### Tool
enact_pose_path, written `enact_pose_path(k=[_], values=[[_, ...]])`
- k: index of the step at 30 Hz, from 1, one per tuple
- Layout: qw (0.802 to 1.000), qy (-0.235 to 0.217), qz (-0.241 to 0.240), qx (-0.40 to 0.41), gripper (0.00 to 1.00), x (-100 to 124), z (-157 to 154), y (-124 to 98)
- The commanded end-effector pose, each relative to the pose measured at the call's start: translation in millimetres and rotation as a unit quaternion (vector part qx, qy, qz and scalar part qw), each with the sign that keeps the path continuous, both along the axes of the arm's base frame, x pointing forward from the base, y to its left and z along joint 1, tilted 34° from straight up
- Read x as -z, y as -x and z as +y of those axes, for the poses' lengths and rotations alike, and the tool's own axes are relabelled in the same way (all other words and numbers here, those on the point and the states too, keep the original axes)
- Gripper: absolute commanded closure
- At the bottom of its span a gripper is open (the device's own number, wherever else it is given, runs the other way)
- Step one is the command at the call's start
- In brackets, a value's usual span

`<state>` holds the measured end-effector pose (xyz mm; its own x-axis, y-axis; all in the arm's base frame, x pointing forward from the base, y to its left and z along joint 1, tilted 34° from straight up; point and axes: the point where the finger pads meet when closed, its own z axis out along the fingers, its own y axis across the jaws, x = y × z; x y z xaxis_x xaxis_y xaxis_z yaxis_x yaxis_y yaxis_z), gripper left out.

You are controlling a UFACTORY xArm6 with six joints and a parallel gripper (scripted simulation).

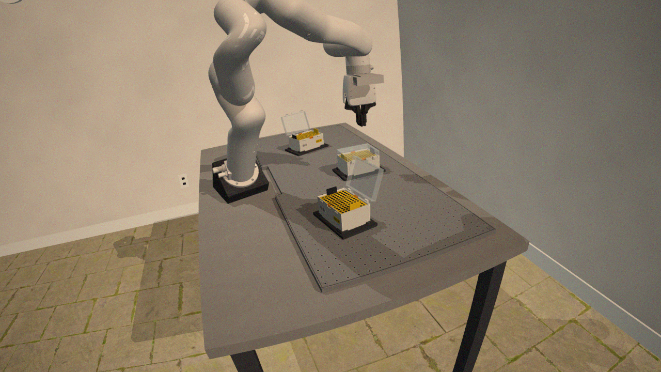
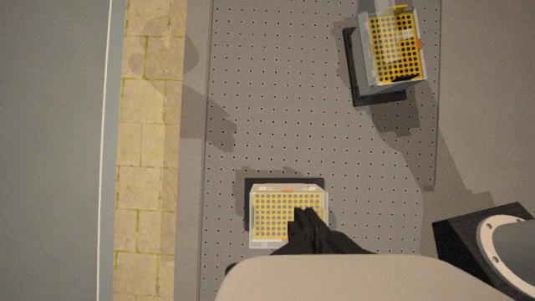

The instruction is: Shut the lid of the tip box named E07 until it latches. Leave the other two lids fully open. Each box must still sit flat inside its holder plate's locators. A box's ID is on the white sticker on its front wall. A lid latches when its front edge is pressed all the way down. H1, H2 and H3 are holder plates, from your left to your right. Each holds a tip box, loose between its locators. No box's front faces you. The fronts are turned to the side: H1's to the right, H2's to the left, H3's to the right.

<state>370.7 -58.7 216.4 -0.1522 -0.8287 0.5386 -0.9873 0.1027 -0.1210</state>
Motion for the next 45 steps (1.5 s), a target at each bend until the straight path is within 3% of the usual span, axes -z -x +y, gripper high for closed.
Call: enact_pose_path(k=[1,8,45], values=[[1.000,0.000,-0.001,0.000,1.00,-5,3,-1],[1.000,0.000,-0.001,0.000,1.00,-16,10,0],[1.000,0.000,-0.001,0.000,1.00,-16,10,0]])
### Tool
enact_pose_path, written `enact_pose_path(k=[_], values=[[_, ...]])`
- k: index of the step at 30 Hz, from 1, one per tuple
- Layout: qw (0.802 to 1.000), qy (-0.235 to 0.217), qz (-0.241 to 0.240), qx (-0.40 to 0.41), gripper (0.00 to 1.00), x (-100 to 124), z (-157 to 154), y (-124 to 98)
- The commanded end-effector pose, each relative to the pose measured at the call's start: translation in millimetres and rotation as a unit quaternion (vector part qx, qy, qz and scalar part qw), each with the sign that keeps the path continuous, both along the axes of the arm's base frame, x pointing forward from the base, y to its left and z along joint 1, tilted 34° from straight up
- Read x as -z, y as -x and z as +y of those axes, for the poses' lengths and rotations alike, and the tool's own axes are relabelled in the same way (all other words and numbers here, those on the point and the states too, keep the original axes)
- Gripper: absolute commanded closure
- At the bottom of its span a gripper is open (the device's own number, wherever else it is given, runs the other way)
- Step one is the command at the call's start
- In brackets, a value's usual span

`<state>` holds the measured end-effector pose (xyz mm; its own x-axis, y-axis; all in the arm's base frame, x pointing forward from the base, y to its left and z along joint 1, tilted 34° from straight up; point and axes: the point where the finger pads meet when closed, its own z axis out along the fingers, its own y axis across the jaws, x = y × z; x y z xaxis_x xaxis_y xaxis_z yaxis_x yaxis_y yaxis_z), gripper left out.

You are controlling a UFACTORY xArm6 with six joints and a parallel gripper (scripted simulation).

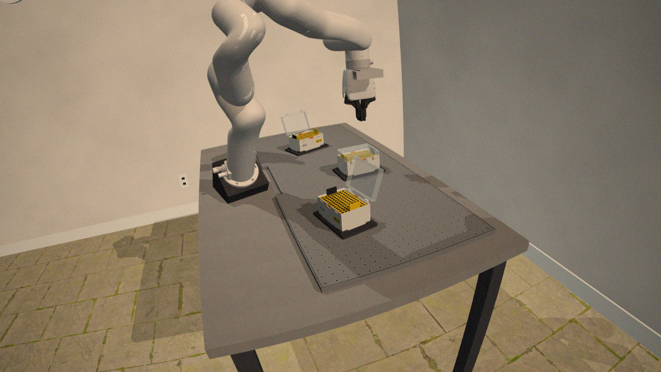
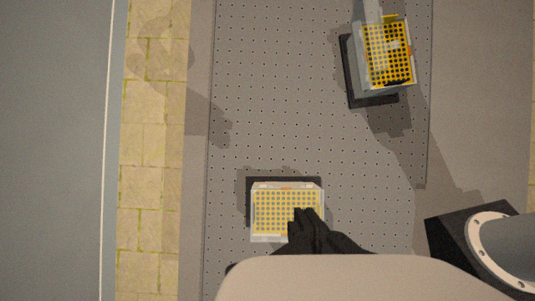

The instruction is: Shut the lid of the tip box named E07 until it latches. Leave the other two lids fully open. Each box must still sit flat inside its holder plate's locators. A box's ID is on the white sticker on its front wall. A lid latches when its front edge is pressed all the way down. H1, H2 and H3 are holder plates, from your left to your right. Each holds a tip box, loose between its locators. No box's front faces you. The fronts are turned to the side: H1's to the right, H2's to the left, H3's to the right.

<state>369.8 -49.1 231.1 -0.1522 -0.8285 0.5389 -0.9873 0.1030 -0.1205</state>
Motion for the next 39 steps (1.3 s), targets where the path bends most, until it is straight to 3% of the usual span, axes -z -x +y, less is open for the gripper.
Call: enact_pose_path(k=[1,39], values=[[1.000,0.000,-0.002,0.000,1.00,1,1,-1],[1.000,0.000,-0.002,-0.001,1.00,90,17,-14]])
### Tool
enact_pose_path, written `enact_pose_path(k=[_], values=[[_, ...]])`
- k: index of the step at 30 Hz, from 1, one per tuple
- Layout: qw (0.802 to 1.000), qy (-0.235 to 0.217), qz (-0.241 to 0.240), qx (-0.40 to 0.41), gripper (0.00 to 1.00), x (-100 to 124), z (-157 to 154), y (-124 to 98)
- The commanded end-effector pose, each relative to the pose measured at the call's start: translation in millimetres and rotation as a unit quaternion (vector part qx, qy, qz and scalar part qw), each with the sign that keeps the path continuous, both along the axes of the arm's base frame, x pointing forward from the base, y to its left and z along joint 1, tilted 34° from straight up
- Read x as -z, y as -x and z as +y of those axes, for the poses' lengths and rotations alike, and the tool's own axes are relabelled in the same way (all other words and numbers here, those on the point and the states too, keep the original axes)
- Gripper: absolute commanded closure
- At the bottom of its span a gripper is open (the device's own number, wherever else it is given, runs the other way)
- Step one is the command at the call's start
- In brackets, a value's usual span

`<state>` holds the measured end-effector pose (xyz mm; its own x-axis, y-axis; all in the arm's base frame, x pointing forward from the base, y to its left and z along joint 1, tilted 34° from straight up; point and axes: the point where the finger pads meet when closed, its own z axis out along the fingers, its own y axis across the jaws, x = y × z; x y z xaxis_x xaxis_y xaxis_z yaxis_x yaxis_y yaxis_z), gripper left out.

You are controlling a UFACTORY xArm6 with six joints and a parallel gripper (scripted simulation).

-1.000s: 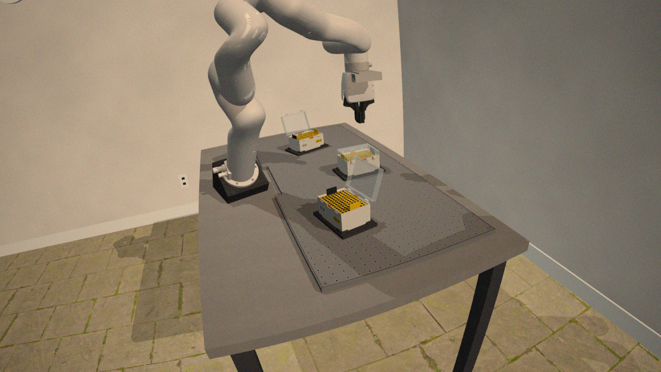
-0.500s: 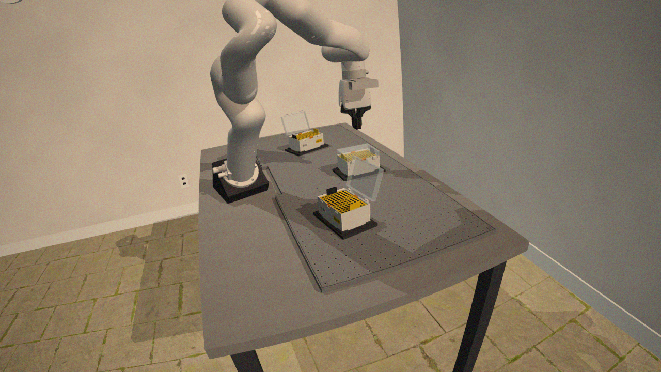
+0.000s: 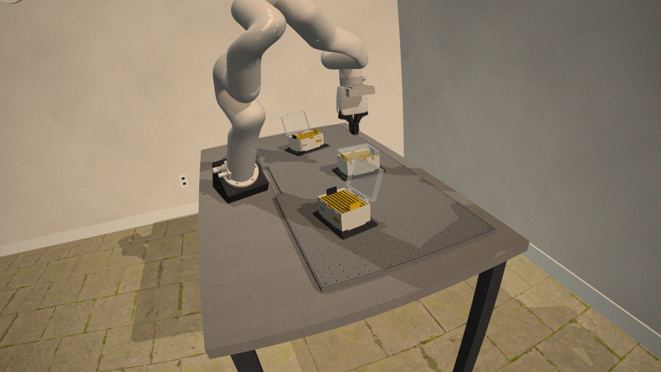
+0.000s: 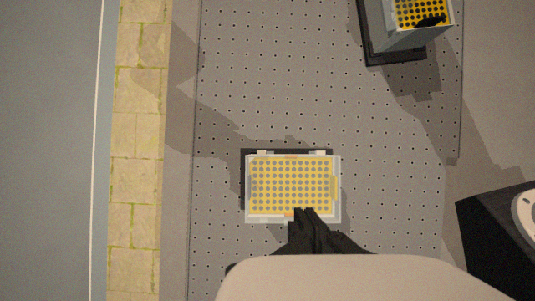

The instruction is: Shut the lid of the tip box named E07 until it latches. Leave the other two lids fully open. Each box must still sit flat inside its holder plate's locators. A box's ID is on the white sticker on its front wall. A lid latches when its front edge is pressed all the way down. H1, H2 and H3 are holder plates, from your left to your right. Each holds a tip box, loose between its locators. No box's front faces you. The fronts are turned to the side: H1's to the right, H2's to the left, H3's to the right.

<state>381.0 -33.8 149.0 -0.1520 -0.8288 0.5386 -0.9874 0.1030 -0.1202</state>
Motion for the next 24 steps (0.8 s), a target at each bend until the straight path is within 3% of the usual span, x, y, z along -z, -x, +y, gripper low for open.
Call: enact_pose_path(k=[1,7,24], values=[[1.000,0.000,-0.002,0.000,1.00,8,2,-3],[1.000,0.000,-0.002,0.000,1.00,19,4,-4],[1.000,0.000,-0.002,0.000,1.00,22,2,-5]])
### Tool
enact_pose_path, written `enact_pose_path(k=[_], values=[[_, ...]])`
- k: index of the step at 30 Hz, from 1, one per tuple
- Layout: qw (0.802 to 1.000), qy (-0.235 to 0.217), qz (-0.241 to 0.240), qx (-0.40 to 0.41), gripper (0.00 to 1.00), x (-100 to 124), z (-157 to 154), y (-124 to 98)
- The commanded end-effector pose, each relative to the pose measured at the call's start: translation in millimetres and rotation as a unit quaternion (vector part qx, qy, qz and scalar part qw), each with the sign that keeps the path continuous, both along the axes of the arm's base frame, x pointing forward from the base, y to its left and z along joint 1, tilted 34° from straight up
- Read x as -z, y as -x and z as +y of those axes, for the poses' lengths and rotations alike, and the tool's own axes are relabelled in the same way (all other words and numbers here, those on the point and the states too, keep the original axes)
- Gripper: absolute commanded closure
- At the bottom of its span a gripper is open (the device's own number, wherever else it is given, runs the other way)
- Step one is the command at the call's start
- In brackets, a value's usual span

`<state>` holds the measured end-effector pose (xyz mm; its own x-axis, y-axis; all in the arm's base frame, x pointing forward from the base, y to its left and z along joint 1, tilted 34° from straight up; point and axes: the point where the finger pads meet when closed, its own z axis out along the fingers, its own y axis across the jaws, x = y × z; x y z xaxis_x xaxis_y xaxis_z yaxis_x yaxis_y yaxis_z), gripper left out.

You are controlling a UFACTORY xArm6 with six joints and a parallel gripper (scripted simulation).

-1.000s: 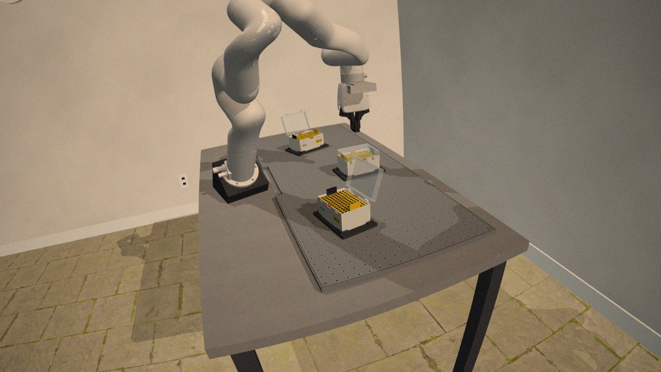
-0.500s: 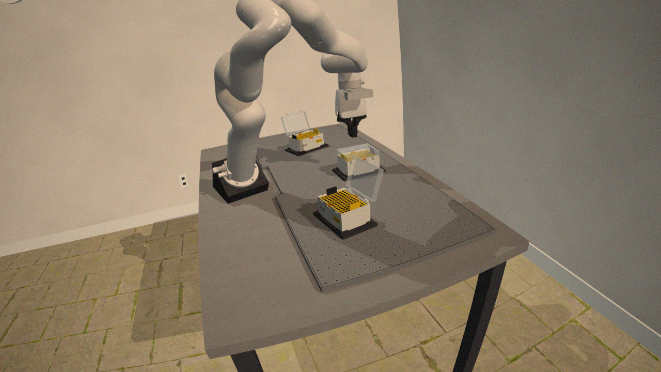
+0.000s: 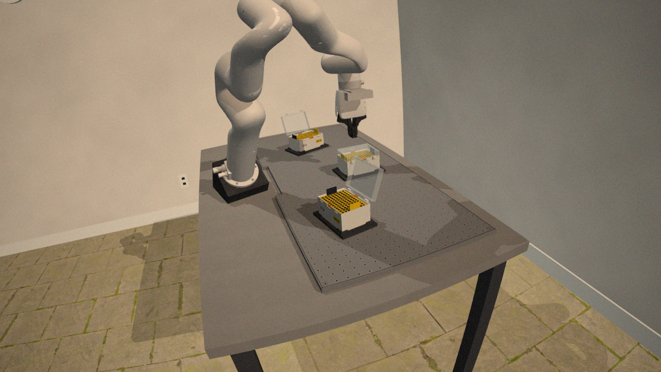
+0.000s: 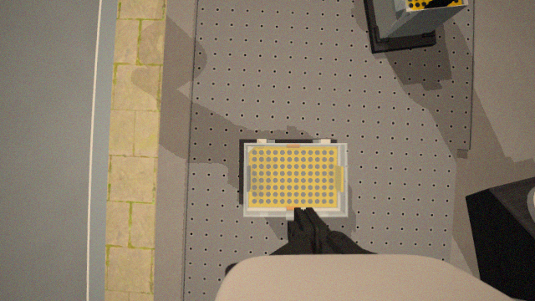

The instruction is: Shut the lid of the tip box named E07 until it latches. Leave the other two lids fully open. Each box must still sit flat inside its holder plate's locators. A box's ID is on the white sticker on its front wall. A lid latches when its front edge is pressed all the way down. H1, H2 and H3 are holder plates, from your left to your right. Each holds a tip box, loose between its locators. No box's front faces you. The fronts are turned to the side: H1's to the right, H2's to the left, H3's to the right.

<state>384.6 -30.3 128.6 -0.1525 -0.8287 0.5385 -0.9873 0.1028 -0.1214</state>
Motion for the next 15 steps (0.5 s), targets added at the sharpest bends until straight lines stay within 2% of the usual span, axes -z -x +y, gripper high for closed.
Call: enact_pose_path(k=[1,15], values=[[1.000,0.000,-0.001,0.000,1.00,3,-2,-1],[1.000,0.000,-0.001,0.000,1.00,20,-13,-2]])
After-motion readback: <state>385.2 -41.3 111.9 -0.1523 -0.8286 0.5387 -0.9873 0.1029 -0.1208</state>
